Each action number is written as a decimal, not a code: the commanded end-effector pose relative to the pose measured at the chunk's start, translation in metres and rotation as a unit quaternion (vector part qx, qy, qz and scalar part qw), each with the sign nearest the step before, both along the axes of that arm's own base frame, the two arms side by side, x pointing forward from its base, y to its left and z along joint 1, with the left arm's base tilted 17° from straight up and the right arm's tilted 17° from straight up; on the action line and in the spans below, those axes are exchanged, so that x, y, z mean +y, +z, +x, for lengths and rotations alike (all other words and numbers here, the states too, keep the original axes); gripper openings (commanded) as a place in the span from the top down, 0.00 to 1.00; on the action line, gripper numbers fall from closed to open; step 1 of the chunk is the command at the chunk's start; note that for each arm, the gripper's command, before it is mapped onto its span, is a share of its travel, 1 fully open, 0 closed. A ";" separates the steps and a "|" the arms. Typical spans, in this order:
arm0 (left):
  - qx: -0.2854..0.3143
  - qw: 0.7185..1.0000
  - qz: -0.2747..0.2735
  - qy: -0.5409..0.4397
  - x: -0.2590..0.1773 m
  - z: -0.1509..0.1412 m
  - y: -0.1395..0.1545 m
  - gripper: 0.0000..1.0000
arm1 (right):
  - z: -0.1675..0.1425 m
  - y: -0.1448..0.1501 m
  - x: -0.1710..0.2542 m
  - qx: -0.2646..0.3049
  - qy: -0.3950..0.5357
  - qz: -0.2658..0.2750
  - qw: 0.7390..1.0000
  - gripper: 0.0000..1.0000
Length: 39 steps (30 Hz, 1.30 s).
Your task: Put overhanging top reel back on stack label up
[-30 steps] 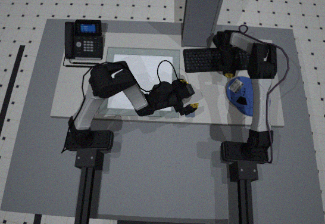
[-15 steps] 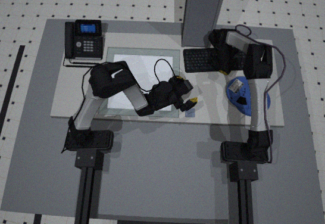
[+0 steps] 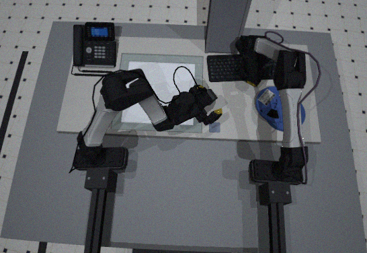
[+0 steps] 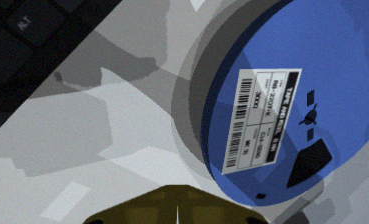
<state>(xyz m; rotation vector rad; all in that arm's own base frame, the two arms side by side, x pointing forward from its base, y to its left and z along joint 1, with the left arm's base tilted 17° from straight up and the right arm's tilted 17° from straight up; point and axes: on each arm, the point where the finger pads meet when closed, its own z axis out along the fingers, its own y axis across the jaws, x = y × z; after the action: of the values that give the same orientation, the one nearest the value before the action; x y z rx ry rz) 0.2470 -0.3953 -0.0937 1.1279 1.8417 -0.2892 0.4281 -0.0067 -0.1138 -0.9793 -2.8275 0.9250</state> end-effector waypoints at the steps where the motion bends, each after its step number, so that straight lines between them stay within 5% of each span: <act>1: -0.001 1.000 -0.005 0.004 -0.007 0.002 0.002 0.00 | 0.005 -0.011 -0.004 -0.008 0.004 -0.003 1.000 1.00; 23: 0.011 1.000 0.008 0.006 -0.003 -0.001 -0.006 0.00 | 0.004 -0.039 -0.014 -0.003 -0.001 -0.003 1.000 1.00; 39: 0.011 1.000 0.008 0.006 -0.003 -0.001 -0.006 0.00 | -0.006 -0.014 -0.036 -0.022 0.001 -0.002 1.000 1.00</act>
<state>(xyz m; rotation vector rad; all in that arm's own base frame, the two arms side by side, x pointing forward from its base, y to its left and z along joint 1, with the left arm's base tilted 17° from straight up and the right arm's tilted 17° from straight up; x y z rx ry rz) 0.2446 -0.3888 -0.1029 1.1414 1.8849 -0.2671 0.4072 -0.0380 -0.1468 -0.9757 -2.7974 0.9356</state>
